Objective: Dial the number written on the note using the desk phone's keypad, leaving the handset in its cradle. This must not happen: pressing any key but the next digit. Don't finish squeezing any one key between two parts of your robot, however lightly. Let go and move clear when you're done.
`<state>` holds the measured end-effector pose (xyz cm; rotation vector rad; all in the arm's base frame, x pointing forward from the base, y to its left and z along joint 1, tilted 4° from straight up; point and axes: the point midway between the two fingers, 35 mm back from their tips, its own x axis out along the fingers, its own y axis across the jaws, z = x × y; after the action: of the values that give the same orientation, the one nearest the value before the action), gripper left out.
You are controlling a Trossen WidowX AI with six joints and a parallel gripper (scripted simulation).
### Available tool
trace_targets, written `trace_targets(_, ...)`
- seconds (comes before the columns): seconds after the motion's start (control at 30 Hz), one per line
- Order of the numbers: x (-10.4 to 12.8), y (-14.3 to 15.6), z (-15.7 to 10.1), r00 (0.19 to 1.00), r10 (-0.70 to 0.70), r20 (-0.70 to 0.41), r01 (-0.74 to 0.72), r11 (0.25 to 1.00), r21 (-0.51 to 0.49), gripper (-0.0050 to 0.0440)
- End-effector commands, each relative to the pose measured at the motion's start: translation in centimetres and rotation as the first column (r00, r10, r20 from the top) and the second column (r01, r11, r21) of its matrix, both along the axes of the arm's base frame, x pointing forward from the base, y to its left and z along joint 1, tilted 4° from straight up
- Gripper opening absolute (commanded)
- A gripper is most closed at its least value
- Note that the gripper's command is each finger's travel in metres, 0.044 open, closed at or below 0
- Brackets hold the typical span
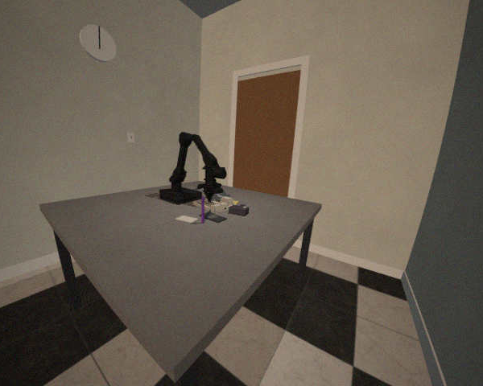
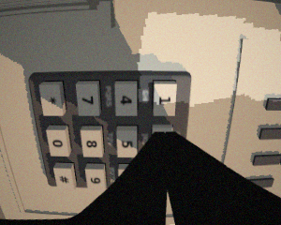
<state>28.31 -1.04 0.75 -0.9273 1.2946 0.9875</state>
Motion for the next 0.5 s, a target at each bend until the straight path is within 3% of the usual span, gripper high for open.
trace_targets(0.0,-0.05,0.05,-0.14,1.000,-0.003,-0.003,0.003,1.000,0.003,-0.0050)
trace_targets(0.47,-0.04,0.06,-0.25,1.000,-0.003,-0.003,0.003,1.000,0.003,-0.0050)
